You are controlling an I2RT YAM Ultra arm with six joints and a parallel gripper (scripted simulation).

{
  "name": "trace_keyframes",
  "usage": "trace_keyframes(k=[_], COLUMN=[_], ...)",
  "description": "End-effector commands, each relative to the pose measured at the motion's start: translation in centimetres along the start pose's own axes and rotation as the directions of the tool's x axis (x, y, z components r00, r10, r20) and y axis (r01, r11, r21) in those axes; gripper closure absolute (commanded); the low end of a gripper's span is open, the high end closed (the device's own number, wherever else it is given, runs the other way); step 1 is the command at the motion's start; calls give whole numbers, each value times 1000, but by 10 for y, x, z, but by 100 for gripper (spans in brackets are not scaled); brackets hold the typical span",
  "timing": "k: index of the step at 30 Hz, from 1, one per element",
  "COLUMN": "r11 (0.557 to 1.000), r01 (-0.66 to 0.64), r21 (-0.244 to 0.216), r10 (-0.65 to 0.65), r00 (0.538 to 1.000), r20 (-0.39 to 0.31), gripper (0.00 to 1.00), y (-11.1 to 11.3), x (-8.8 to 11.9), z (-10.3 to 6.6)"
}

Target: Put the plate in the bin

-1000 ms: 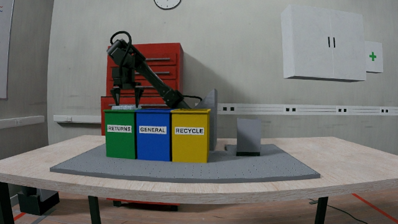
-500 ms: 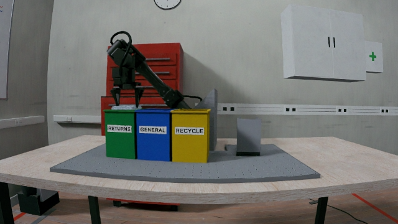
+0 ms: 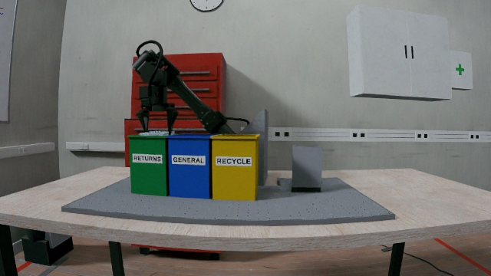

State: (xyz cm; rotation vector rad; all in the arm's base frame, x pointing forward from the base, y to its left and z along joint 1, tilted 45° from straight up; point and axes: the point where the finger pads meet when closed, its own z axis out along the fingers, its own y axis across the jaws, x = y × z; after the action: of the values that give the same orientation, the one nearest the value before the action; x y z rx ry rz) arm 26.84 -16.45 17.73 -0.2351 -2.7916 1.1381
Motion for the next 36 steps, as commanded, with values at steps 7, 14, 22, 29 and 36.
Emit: trace_keyframes(k=[7,14,22,29,36], r11=[1000,1000,1000,1000,1000], r01=[-20,-25,-16,-12,-13], r21=[8,6,6,6,3], r10=[20,25,16,12,12], r00=[998,998,998,998,998], r20=[53,59,65,57,57], gripper=[100,100,100,100,100], y=[-6,-7,-5,-4,-4], x=[-3,-6,-7,-6,-6], z=[-5,-2,0,7,12])
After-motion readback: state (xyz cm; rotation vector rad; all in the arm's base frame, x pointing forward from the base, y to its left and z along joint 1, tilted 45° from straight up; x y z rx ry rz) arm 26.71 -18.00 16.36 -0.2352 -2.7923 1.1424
